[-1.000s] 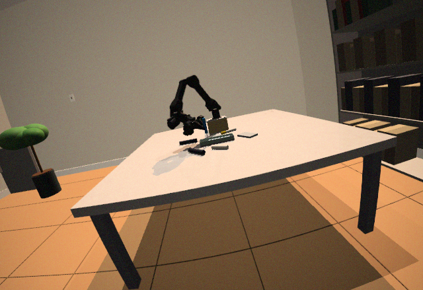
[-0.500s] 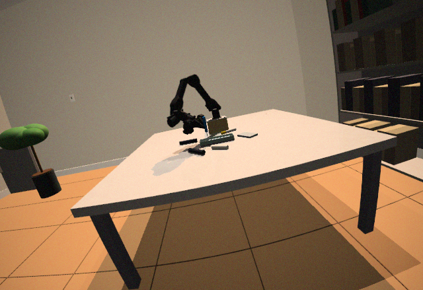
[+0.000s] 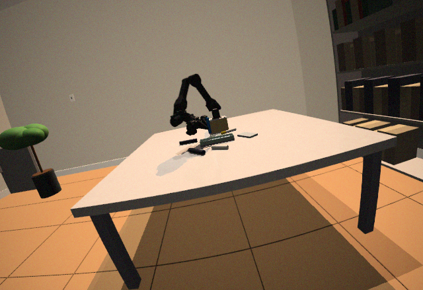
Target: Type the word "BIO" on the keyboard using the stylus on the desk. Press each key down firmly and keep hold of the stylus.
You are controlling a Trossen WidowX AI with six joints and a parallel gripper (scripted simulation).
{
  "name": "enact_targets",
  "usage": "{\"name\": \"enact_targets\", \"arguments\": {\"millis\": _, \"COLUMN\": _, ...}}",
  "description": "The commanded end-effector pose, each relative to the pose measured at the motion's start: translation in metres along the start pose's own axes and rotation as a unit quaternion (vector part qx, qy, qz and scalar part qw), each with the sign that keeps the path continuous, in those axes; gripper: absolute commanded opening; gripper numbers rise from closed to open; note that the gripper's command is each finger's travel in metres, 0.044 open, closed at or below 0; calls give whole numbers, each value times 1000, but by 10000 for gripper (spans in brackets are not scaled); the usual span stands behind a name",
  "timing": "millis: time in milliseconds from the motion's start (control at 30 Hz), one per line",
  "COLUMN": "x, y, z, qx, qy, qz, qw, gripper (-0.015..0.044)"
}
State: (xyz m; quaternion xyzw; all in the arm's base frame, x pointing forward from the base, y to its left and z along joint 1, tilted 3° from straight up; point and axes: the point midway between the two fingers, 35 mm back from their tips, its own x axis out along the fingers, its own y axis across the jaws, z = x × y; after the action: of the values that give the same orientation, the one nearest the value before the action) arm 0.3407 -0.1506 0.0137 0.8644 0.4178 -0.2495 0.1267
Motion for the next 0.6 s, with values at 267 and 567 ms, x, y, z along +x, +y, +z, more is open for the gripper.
{"name": "enact_targets", "arguments": {"millis": 267, "x": 6, "y": -2, "z": 7, "qx": 4, "qy": 3, "qz": -1, "qw": 1000, "gripper": 81}}
{"name": "enact_targets", "arguments": {"millis": 567, "x": 9, "y": -2, "z": 13, "qx": 4, "qy": 3, "qz": -1, "qw": 1000, "gripper": 81}}
